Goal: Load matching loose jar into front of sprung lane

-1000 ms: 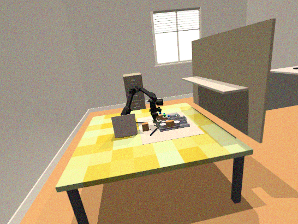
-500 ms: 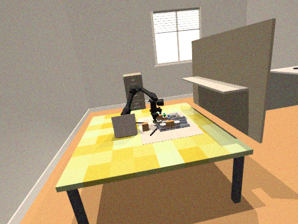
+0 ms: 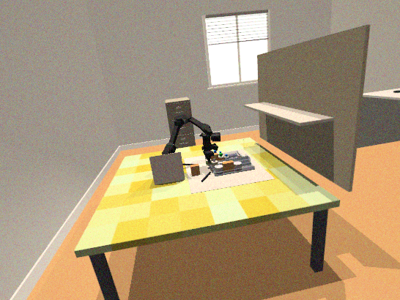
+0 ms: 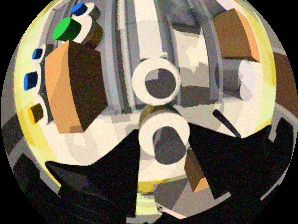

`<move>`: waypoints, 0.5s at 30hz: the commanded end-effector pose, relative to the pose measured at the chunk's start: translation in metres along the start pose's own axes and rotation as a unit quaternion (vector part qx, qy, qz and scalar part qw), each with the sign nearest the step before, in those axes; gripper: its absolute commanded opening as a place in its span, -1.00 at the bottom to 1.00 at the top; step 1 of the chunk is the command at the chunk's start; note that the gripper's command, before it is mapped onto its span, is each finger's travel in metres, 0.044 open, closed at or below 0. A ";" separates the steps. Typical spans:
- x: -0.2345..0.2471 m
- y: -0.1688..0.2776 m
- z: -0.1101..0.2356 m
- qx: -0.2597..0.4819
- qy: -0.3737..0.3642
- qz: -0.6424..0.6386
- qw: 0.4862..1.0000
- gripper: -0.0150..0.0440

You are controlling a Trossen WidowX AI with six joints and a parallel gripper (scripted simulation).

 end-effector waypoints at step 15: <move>-0.002 -0.014 0.002 -0.009 0.000 0.005 1.000 -0.49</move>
Point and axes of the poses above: the point midway between the two fingers, 35 mm back from their tips, its own z axis back along the fingers, its own x axis across the jaws, y = z × x, the point moved 7 cm from there along z, back along the fingers, and after that the axes turned 10 degrees about z, right-handed, at the moved point
